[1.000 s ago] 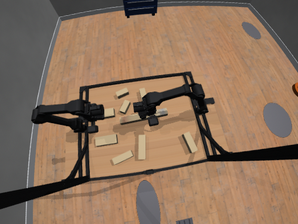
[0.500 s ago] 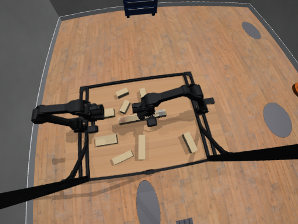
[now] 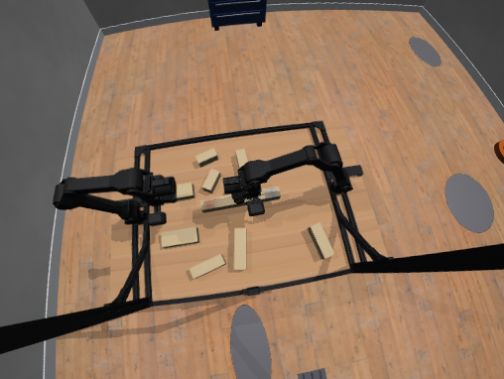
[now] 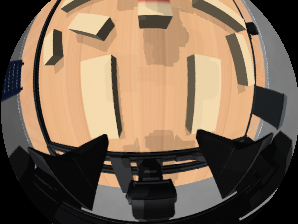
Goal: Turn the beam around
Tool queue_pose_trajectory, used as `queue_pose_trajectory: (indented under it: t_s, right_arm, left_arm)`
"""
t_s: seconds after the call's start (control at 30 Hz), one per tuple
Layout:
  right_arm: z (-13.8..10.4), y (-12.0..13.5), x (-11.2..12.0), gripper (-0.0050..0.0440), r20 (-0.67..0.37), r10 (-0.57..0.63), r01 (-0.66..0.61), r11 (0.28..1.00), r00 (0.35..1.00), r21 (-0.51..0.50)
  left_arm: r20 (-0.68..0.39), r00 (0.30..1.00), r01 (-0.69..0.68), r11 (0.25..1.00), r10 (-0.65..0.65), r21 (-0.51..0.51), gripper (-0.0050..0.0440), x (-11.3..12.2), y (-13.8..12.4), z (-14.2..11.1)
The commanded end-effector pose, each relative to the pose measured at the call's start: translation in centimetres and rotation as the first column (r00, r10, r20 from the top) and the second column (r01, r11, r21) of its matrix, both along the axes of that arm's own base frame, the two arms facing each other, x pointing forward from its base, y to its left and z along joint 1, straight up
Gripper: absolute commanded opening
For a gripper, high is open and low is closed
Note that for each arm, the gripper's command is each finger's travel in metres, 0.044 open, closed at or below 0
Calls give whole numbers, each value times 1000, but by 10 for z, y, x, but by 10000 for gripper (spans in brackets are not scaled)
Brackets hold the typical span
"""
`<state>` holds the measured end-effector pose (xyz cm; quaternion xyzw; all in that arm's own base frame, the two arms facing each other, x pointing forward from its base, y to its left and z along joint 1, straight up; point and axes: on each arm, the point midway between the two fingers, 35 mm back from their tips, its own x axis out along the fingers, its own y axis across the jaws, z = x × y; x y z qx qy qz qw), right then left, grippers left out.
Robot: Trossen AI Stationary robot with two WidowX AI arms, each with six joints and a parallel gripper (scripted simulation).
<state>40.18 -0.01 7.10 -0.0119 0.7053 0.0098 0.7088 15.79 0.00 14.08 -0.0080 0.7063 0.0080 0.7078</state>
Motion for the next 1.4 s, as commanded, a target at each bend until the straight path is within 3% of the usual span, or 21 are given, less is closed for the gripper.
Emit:
queue_pose_trajectory:
  t_s: [0.0,0.9,1.17,1.23,1.37]
  right_arm:
    - [-9,1,1,0,-5,-3,3,1000,1000,3]
    - [-45,2,5,0,-5,-4,4,1000,1000,3]
    - [-45,2,5,192,-5,-4,4,1000,1000,3]
    - [-45,2,5,192,-5,-4,4,1000,1000,3]
    - [-45,2,5,288,-5,-4,4,1000,1000,3]
  left_arm:
    - [-2,1000,-2,1000,2,0,440,0,0,0]
    - [-2,1000,-2,1000,2,0,440,0,0,0]
    - [-2,1000,-2,1000,2,0,440,0,0,0]
    - [-2,1000,-2,1000,2,0,440,0,0,0]
    - [-2,1000,-2,1000,2,0,440,0,0,0]
